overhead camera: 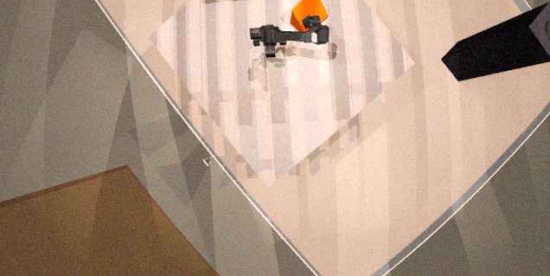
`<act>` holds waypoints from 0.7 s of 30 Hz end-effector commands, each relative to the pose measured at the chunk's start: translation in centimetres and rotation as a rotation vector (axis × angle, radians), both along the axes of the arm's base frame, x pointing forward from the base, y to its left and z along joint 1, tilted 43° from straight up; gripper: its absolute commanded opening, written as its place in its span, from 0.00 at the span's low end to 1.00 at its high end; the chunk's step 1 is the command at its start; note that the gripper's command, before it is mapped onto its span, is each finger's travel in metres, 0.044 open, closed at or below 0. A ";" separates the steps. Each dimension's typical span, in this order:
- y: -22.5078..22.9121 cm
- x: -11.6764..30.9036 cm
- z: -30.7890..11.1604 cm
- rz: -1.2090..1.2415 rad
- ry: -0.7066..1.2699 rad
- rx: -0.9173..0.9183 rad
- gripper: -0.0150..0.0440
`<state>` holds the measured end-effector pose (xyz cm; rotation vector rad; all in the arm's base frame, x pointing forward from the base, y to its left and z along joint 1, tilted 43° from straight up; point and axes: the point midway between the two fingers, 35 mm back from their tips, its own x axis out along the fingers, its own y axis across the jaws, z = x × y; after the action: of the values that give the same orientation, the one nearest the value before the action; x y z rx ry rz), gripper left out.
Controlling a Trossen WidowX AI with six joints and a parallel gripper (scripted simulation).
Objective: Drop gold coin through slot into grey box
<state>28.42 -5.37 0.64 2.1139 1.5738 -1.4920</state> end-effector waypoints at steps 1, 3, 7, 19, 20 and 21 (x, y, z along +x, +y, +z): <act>0.3 -0.3 -0.1 -0.006 0.009 0.003 0.25; 0.4 -0.4 -0.2 -0.004 0.007 0.003 0.25; 0.6 -0.3 -0.3 0.001 0.003 0.003 0.25; 0.8 -0.2 -0.7 -0.004 0.007 0.003 0.25; 0.8 -0.2 -0.7 -0.004 0.007 0.003 0.25; 0.8 -0.3 -0.8 -0.005 0.007 0.003 0.25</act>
<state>28.35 -4.79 0.13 2.1102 1.5701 -1.4899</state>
